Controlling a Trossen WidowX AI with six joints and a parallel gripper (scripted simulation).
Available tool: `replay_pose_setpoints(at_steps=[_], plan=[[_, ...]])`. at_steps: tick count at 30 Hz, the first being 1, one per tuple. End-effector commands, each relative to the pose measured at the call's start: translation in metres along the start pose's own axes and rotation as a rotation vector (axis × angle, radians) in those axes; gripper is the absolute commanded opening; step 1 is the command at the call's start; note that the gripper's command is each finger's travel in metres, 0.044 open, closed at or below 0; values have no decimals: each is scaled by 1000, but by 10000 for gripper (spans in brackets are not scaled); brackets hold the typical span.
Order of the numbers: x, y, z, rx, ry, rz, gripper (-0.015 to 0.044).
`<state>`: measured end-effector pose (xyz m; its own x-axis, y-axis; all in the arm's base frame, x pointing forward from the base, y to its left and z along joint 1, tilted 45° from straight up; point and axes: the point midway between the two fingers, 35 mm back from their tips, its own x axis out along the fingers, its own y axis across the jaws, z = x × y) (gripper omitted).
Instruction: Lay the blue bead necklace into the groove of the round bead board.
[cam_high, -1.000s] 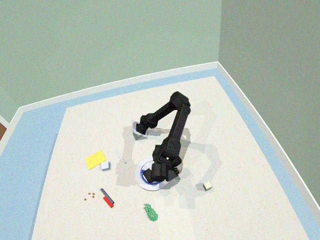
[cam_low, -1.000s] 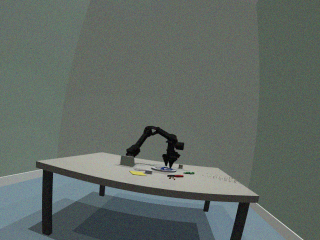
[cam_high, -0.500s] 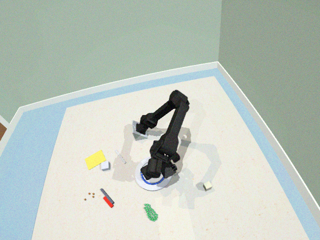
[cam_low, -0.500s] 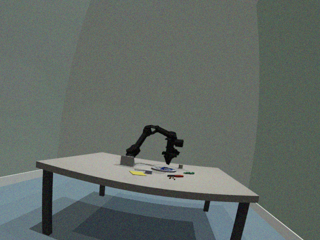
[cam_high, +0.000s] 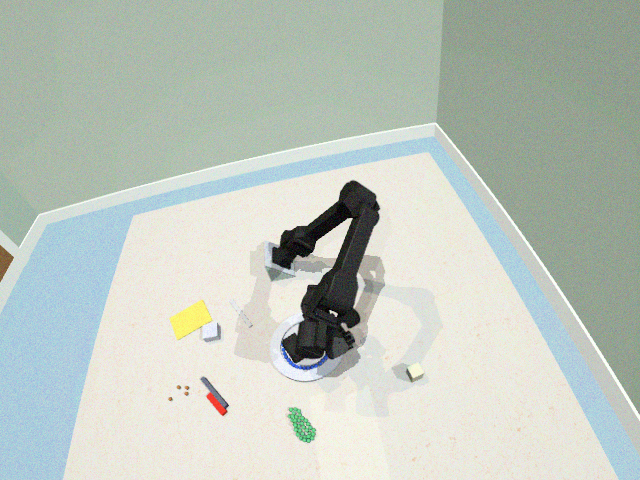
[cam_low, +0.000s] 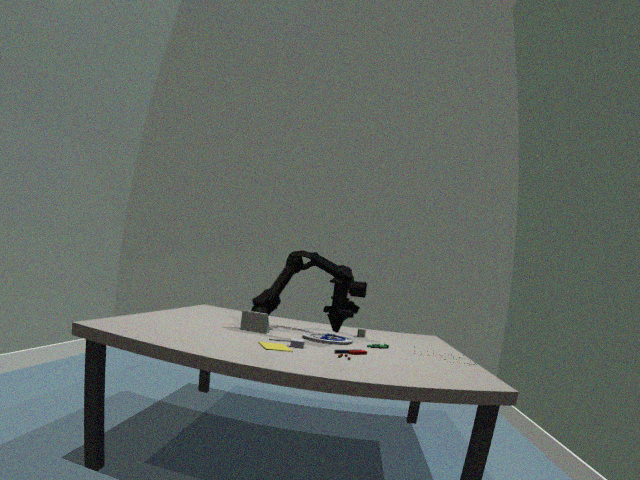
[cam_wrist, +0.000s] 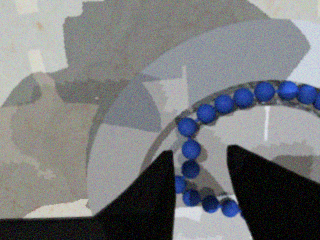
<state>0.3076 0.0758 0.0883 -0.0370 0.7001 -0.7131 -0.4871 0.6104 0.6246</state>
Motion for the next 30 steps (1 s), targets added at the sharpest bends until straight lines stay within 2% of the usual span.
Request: replay_pose_setpoints(at_steps=[1, 12, 17, 30], plan=[[7, 2, -2, 8, 5, 9, 120], [18, 3, -4, 9, 8, 12, 120], [16, 2, -2, 2, 8, 4, 0], [16, 2, -2, 2, 8, 4, 0]])
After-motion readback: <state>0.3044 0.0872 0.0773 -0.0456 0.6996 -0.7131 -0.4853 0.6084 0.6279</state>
